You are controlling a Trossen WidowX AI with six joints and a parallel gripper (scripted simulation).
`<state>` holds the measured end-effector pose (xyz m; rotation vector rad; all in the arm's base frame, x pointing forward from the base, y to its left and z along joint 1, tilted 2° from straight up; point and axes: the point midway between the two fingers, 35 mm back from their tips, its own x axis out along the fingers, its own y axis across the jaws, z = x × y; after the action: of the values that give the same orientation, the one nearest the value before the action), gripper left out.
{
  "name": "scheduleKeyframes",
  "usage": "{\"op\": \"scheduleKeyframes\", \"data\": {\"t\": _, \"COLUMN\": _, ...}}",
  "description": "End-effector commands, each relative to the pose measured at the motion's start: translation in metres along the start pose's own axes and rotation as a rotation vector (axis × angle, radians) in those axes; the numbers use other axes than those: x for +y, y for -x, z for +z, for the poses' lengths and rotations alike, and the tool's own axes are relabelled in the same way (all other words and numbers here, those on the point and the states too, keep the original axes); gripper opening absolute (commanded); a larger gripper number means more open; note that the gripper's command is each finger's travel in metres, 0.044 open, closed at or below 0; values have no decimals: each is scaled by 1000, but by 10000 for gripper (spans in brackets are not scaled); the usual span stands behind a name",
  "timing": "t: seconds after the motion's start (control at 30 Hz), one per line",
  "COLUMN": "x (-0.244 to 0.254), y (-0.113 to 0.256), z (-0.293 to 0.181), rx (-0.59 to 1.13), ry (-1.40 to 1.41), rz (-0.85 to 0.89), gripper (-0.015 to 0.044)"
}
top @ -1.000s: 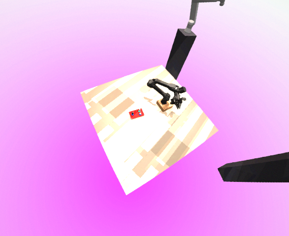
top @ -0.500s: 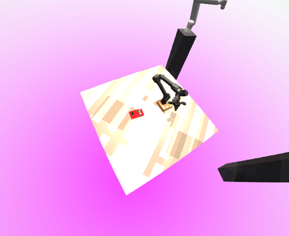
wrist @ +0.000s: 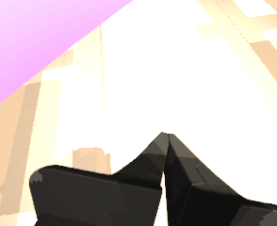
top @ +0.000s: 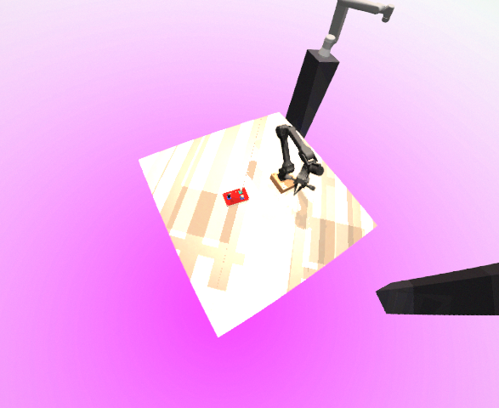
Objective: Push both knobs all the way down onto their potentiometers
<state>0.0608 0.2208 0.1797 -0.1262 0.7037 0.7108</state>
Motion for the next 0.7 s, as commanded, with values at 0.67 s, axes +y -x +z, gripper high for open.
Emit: {"op": "scheduleKeyframes", "data": {"t": 0.67, "x": -107, "y": -70, "z": 45, "rx": 481, "ry": 542, "rz": -269, "gripper": 0}}
